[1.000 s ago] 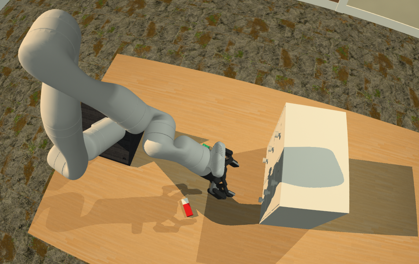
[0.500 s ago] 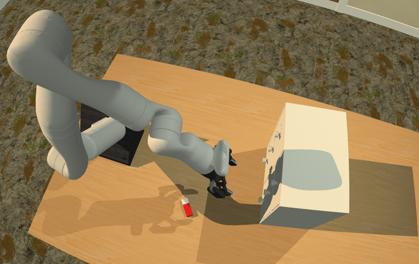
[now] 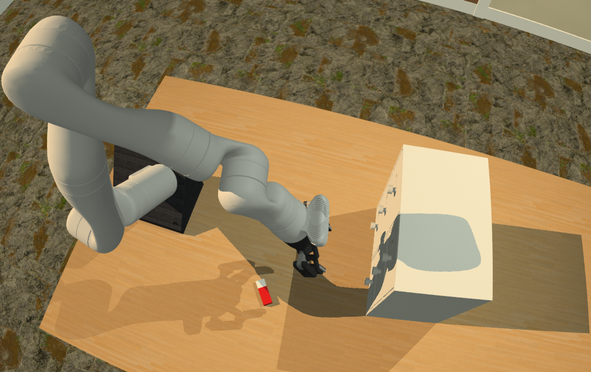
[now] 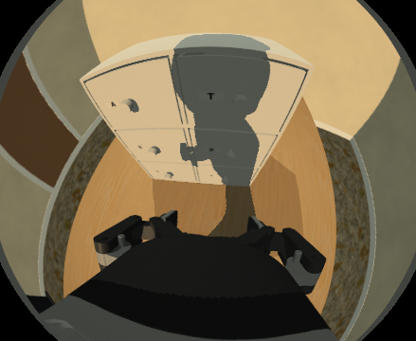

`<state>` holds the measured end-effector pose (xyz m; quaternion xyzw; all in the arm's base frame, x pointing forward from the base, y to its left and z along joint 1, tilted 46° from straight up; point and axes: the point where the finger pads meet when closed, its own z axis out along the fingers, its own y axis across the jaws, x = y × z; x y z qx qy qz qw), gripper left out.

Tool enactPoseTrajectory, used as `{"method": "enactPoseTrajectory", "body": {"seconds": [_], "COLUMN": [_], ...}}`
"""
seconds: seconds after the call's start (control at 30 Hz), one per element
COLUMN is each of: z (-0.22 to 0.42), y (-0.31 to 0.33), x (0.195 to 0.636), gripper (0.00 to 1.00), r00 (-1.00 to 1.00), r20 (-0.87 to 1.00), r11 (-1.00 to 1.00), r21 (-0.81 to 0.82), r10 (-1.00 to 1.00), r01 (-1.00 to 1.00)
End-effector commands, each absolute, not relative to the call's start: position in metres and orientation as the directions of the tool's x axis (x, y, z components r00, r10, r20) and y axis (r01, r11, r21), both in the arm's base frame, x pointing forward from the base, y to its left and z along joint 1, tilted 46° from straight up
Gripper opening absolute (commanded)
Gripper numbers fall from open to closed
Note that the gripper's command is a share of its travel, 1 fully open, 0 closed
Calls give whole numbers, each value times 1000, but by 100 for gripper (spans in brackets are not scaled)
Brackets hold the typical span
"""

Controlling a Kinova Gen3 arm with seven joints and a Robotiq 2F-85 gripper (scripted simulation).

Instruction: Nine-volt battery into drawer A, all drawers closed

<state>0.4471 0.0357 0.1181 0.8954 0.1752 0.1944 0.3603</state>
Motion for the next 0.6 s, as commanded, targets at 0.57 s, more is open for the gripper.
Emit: {"method": "enactPoseTrajectory", "body": {"seconds": [0.57], "z": [128], "y": [46], "x": [441], "gripper": [100], "r00": [915], "r20": [139], "r11": [-682], "r21": [710], "r10": [378], "r01": [174]}}
